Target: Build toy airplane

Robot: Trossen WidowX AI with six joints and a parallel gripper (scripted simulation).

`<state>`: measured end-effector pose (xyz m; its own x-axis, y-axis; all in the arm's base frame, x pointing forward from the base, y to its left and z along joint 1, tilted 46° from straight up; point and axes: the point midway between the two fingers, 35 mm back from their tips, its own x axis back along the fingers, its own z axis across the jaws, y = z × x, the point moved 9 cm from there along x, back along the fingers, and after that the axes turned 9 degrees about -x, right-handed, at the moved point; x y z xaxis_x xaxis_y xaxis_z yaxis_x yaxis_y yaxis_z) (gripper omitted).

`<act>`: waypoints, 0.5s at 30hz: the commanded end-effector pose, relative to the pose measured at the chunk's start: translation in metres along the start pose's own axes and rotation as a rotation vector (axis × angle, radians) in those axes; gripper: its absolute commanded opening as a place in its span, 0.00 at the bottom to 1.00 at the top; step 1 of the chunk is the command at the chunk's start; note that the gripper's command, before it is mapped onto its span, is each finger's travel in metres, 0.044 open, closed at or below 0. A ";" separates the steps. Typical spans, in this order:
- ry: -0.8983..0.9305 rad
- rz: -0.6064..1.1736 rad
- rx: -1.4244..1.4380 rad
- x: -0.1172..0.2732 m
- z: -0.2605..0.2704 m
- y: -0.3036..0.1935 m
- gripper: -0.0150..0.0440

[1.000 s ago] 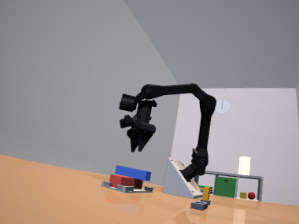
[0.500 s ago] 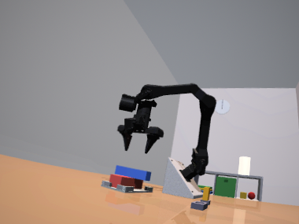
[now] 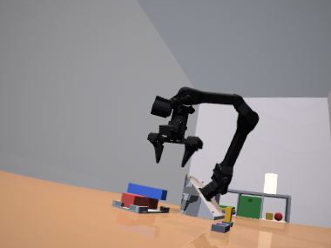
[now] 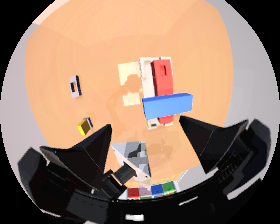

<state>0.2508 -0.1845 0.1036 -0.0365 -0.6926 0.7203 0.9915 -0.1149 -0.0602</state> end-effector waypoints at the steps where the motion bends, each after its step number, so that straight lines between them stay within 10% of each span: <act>1: 0.004 -0.002 -0.020 0.003 0.059 -0.015 1.00; 15: 0.032 -0.011 -0.057 -0.011 0.185 -0.101 1.00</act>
<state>0.1883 -0.0475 0.2255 -0.0576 -0.7022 0.7097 0.9858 -0.1523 -0.0706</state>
